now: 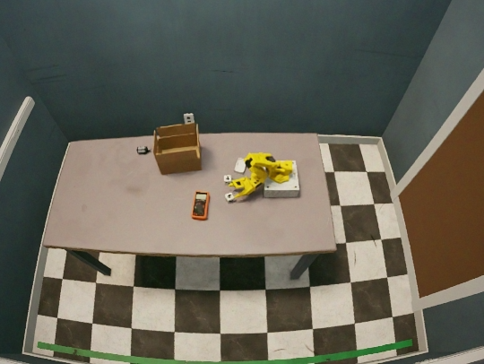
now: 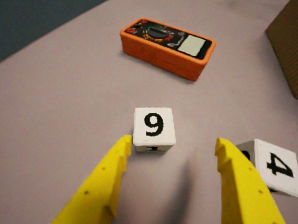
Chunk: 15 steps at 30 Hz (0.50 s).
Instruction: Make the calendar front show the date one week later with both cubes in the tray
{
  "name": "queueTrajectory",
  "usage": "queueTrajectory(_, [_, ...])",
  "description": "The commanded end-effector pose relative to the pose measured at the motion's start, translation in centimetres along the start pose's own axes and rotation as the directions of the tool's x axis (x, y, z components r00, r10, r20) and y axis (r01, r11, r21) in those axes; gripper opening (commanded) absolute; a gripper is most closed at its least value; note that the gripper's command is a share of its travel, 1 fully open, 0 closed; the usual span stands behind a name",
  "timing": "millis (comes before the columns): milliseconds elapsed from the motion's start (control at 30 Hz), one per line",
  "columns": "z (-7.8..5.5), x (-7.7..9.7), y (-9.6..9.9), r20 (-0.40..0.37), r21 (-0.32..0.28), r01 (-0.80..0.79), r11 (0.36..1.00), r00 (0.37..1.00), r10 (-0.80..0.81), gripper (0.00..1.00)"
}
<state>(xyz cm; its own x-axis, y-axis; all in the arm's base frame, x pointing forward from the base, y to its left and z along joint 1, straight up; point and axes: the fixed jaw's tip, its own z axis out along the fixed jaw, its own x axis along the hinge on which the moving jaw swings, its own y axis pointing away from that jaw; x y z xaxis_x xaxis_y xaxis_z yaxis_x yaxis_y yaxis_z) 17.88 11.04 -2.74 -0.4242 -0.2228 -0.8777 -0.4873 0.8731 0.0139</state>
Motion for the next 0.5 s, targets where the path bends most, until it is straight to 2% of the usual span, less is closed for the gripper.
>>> queueTrajectory(0, [-3.10, -0.46, -0.11, -0.055, 0.006, 0.008, 1.000, 0.998, -0.008, 0.36])
queueTrajectory(333, [-3.09, -0.49, -0.11, -0.054, 0.006, 0.008, 1.000, 0.999, -0.008, 0.36])
queueTrajectory(467, [-3.00, -1.03, -0.10, -0.026, 0.006, 0.008, 1.000, 1.000, -0.008, 0.36])
